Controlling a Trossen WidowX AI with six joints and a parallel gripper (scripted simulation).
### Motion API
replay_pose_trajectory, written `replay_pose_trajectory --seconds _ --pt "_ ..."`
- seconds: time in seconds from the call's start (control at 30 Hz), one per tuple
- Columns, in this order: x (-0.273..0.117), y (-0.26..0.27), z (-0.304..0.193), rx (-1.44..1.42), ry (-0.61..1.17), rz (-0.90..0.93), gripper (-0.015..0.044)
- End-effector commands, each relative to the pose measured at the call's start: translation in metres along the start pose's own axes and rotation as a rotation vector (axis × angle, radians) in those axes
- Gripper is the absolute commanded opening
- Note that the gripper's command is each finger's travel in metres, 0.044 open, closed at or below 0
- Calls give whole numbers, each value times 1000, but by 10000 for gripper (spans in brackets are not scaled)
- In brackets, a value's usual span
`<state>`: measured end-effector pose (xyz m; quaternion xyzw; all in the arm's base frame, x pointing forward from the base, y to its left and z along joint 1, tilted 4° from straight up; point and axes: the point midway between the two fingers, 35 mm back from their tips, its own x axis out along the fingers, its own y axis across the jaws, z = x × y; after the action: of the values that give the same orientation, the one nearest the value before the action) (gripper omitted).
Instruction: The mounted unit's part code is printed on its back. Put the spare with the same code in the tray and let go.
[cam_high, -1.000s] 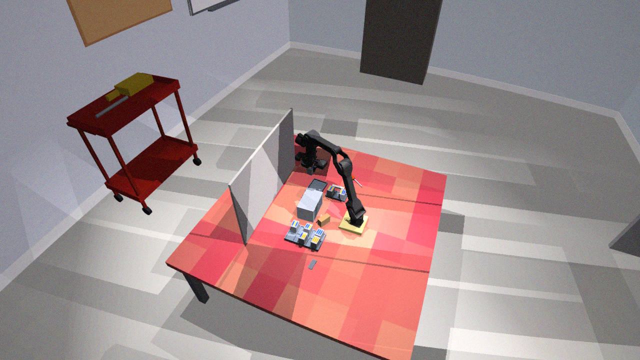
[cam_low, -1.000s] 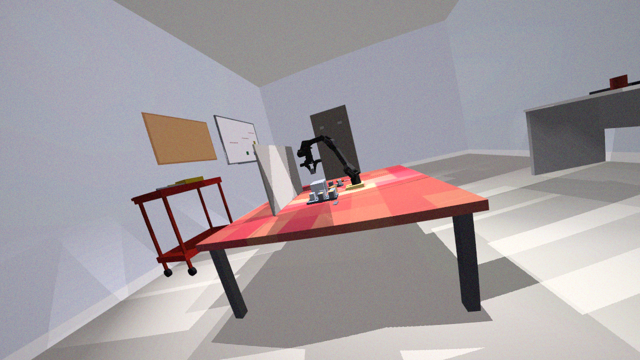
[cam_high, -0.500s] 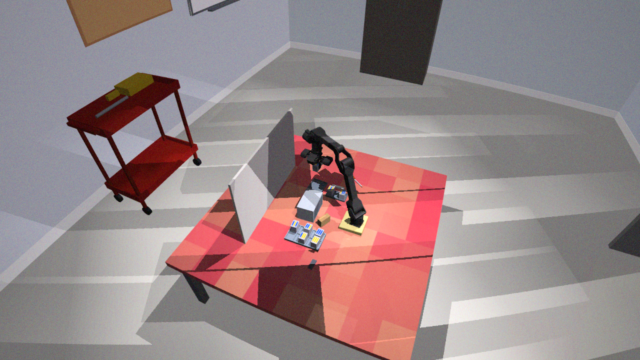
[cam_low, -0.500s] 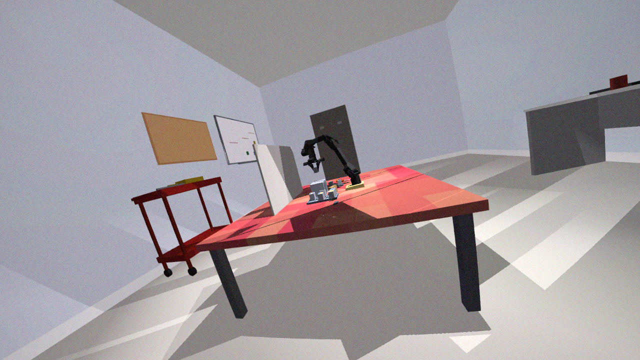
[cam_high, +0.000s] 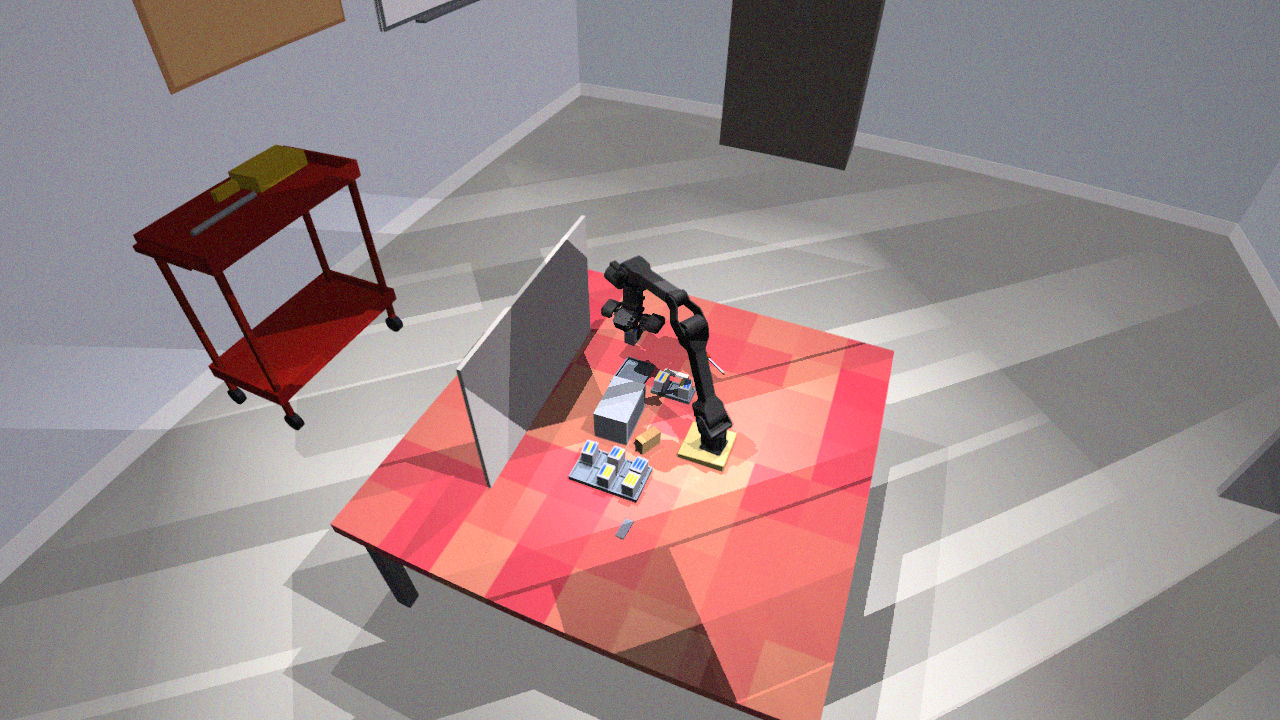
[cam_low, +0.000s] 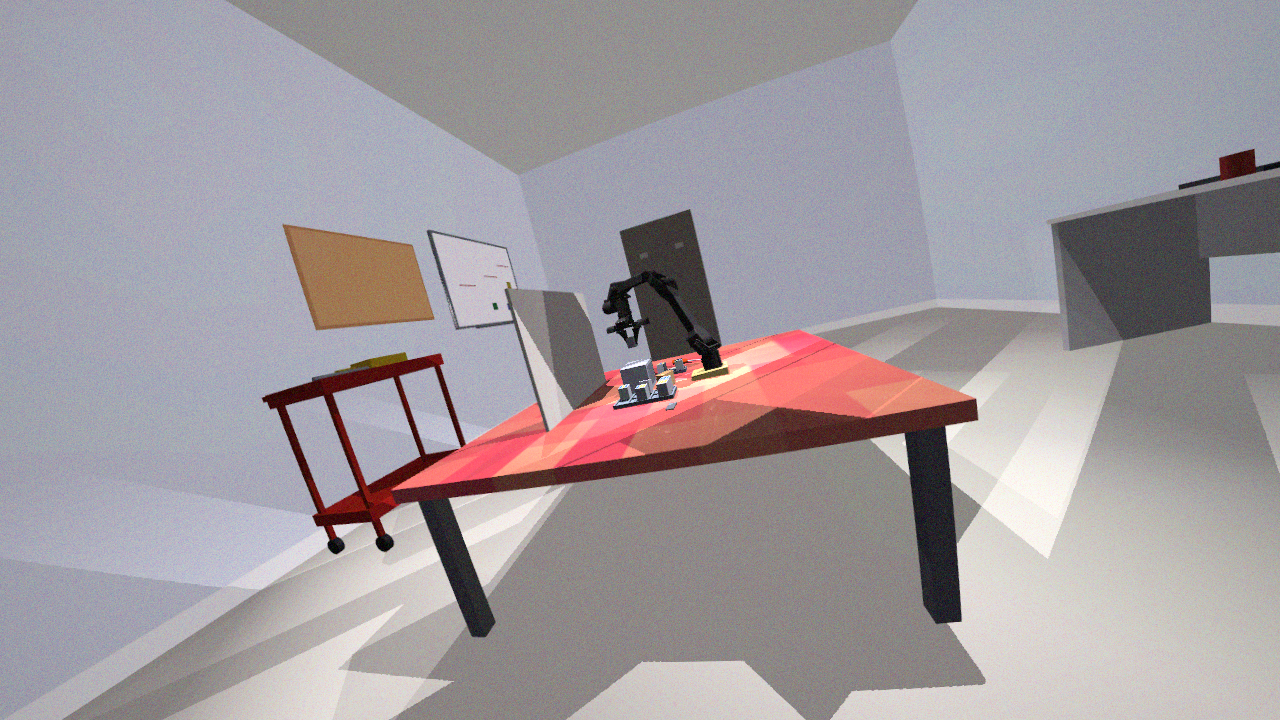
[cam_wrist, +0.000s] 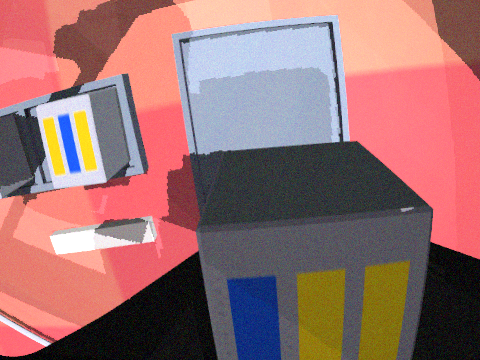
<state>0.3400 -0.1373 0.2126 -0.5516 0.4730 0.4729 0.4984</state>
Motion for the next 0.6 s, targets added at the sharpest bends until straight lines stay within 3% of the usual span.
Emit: replay_pose_trajectory --seconds 0.0,0.57 --pt "4 0 0 -4 -5 2 0" --pt "15 -2 0 -4 -5 2 0"
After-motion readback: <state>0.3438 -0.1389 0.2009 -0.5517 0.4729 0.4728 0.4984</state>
